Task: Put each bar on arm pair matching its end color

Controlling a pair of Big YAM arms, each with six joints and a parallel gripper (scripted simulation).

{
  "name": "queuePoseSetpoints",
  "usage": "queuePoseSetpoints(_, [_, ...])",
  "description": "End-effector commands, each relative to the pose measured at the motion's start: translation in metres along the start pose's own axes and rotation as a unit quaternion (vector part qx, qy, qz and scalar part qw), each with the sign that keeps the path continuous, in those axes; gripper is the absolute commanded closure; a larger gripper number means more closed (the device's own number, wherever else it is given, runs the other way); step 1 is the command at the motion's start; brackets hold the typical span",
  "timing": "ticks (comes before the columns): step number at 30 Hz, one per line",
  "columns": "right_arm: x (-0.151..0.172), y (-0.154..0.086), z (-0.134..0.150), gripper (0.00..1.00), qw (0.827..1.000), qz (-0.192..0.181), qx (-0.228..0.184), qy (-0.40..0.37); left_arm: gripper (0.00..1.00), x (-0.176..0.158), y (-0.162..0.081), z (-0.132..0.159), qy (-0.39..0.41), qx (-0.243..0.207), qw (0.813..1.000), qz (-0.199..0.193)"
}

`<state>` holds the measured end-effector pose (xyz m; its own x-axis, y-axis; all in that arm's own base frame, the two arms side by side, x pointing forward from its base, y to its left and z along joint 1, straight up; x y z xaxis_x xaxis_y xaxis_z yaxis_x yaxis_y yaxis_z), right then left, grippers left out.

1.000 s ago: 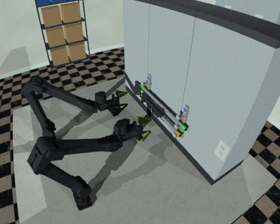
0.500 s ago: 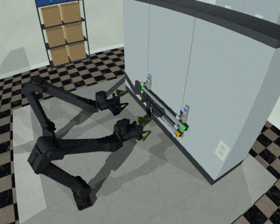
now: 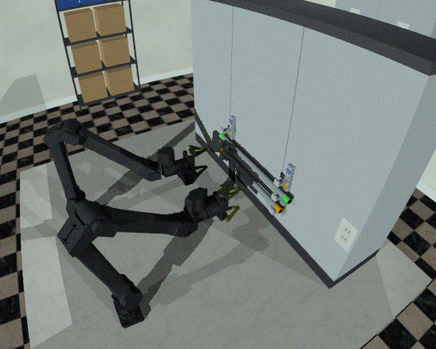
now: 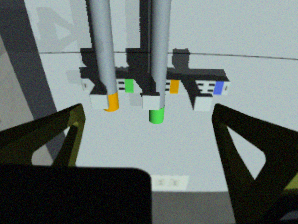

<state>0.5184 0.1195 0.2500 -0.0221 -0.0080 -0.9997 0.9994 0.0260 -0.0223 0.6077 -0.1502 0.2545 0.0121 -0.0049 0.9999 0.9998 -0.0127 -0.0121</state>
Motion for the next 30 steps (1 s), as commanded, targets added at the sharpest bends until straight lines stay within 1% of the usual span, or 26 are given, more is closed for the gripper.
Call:
queuePoseSetpoints(1, [-0.036,0.022,0.002,0.00,0.999,0.046,0.005,0.014,0.00,0.033,0.021,0.003,-0.015,0.004,0.999,-0.043])
queuePoseSetpoints(14, [-0.011,0.051,0.008,0.00,0.998,0.053,0.010,0.016,0.00,0.007,0.050,0.010,-0.016,0.008,0.999,-0.046])
queuePoseSetpoints(16, [-0.011,0.051,0.008,0.00,0.998,0.053,0.010,0.016,0.00,0.007,0.050,0.010,-0.016,0.008,0.999,-0.046])
queuePoseSetpoints(30, [0.016,0.083,0.010,0.00,0.998,0.053,0.011,0.017,0.00,-0.020,0.081,0.014,-0.016,0.010,0.999,-0.043])
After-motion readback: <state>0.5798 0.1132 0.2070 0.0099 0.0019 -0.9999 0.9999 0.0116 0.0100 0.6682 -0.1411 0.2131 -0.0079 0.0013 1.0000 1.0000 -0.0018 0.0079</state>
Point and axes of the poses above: on each arm, the point where the finger pads meet when closed, its own y axis out along the fingers, its own x axis across the jaws, z = x × y, the point moved 1 cm from there along -y, back along the fingers
